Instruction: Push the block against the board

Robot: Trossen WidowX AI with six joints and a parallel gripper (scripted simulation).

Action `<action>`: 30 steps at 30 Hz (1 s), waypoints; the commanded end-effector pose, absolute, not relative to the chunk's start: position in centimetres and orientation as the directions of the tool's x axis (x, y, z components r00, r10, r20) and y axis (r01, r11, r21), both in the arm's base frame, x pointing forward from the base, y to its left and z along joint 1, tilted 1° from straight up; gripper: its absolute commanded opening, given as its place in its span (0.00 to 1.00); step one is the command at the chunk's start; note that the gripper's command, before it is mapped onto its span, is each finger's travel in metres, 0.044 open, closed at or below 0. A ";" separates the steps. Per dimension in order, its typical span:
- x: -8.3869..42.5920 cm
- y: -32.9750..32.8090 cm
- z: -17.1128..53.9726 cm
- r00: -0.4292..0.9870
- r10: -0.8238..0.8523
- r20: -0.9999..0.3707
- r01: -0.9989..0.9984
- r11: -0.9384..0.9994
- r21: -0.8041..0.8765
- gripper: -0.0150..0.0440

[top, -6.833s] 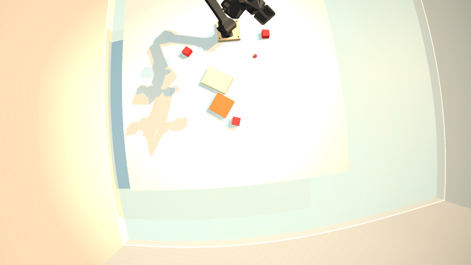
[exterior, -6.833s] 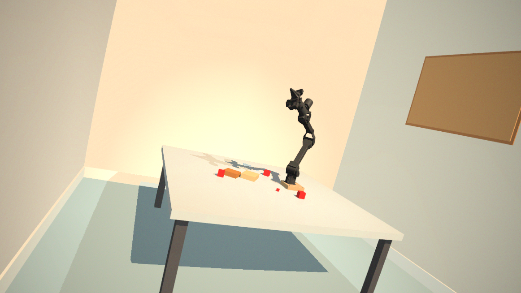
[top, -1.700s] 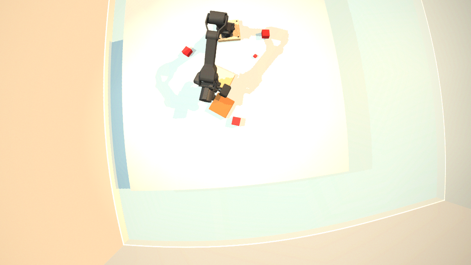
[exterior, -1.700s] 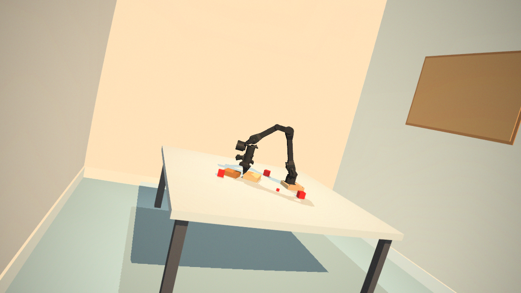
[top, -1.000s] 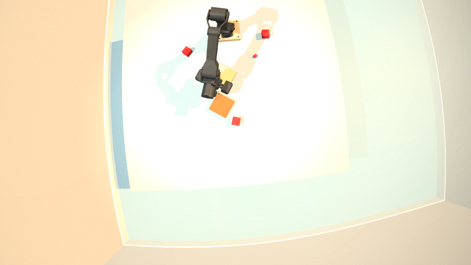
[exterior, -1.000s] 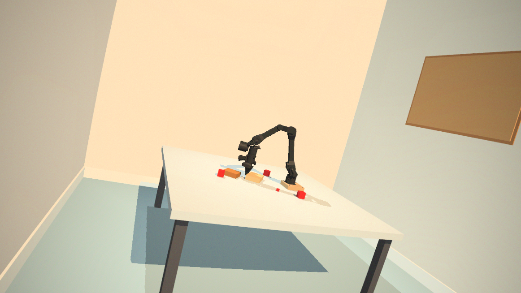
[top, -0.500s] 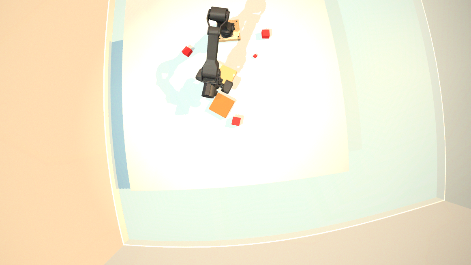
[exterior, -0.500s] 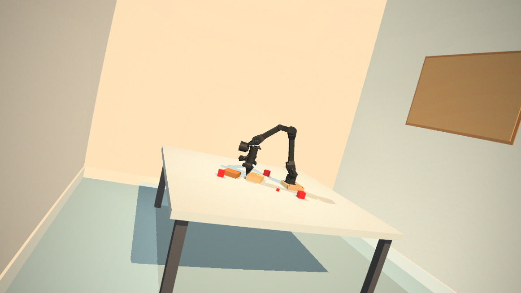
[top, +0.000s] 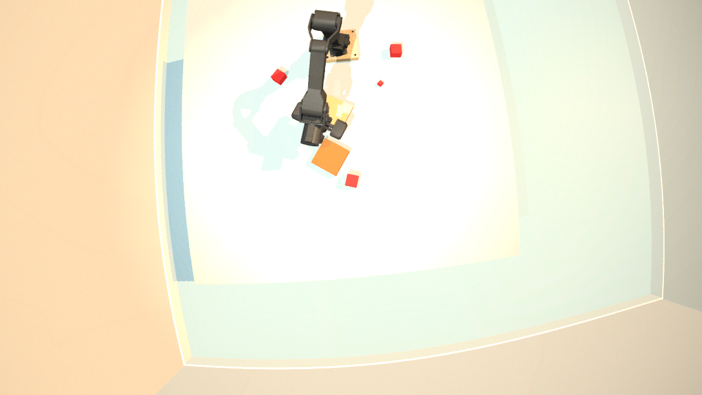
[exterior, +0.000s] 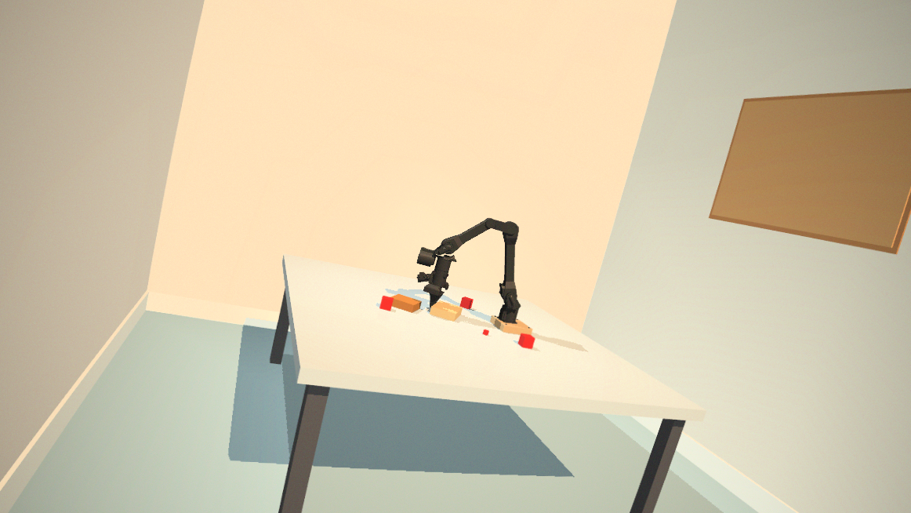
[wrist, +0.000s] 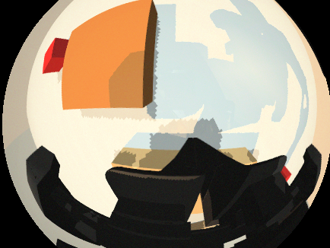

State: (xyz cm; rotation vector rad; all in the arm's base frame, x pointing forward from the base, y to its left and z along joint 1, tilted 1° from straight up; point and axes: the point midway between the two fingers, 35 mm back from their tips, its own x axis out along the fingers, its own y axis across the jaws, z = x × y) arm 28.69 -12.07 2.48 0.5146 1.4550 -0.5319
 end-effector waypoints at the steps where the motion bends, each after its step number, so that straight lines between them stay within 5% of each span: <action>1: 28.4 -11.8 2.2 0.034 -0.017 -0.999 0.626 0.780 0.008 0.25; 30: 28.8 -12.2 2.3 0.034 -0.018 -0.999 0.626 0.780 0.008 0.25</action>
